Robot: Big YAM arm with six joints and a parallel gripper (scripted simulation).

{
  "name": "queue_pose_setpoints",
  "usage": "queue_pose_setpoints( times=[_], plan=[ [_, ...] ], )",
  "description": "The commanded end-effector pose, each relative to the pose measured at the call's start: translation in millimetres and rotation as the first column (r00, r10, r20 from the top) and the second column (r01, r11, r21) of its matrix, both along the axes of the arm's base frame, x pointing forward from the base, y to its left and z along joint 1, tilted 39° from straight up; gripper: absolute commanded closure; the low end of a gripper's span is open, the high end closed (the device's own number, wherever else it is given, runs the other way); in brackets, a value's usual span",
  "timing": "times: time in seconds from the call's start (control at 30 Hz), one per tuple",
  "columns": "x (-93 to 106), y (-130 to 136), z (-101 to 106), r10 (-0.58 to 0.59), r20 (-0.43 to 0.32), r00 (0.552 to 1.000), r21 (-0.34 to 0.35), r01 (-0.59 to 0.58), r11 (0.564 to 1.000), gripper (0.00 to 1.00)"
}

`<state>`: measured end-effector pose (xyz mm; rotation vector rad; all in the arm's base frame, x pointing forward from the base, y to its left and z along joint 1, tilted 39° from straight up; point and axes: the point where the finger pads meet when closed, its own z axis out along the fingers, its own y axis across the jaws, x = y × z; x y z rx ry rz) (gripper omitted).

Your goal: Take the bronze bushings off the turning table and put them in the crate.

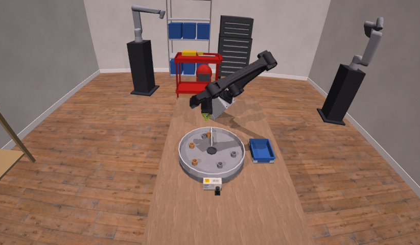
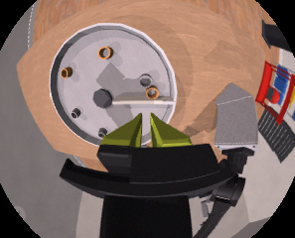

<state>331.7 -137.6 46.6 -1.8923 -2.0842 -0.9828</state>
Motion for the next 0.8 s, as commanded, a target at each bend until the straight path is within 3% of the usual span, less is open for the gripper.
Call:
queue_pose_setpoints(
  times=[0.0, 0.77],
  plan=[
    [14.1, -19.4, 20.1, -0.022, 0.052, 0.998, -0.042, 0.024, 0.999, 0.89],
    [14.1, -19.4, 20.1, -0.022, 0.052, 0.998, -0.042, 0.024, 0.999, 0.84]
  ],
)
